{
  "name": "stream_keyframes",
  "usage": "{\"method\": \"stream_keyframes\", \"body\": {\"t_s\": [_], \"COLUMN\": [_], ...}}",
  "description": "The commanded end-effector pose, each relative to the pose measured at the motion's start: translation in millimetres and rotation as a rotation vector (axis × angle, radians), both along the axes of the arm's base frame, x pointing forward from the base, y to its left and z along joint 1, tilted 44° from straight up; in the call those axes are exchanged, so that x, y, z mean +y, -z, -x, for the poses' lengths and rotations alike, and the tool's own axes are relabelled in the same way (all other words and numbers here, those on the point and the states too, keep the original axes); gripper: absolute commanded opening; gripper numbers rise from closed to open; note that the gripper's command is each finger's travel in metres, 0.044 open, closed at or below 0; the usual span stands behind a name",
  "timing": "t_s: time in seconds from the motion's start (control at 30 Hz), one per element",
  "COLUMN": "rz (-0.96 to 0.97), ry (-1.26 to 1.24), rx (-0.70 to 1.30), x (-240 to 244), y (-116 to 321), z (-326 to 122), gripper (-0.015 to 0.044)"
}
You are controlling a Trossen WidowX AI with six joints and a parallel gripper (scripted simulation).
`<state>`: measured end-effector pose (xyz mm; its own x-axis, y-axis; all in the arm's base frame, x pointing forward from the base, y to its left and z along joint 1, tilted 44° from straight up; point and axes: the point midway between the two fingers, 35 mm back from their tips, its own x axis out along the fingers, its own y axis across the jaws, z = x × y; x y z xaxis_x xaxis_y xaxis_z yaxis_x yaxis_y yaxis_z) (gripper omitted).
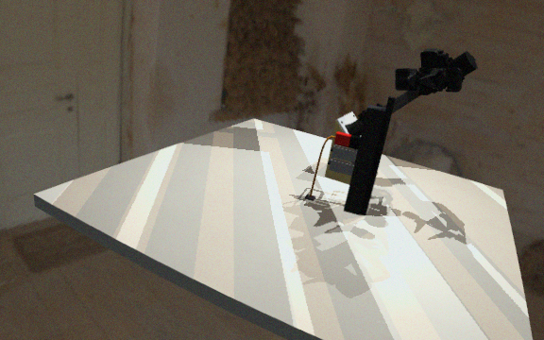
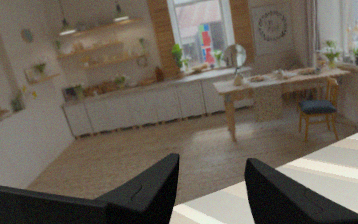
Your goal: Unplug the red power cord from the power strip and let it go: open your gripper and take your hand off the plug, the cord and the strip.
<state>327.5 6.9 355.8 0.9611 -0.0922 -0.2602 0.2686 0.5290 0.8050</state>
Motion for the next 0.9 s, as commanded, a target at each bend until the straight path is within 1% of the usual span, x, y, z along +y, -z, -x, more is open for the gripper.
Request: {"method": "stream_keyframes", "body": {"t_s": [0.0, 0.07, 0.17, 0.33, 0.43, 0.53, 0.63, 0.77, 0.83, 0.87], "rz": [0.078, 0.075, 0.074, 0.030, -0.048, -0.179, -0.350, -0.675, -0.855, -0.906], "ry": [-0.033, -0.040, 0.045, -0.012, -0.072, -0.139, -0.198, -0.267, -0.289, -0.293], "rx": [0.120, 0.208, 0.336, 0.533, 0.721, 0.920, 1.093, 1.293, 1.359, 1.374], "x": [-8, -14, -43, -49, -54, -56, -56, -52, -51, -50], "y": [28, 50, 87, 135, 178, 221, 254, 284, 292, 293], "z": [-19, -27, -34, -35, -29, -14, 5, 32, 42, 44], "gripper": [0.0160, 0.0160, 0.0160, 0.0160, 0.0160, 0.0160, 0.0160, 0.0160, 0.0160, 0.0160]}}
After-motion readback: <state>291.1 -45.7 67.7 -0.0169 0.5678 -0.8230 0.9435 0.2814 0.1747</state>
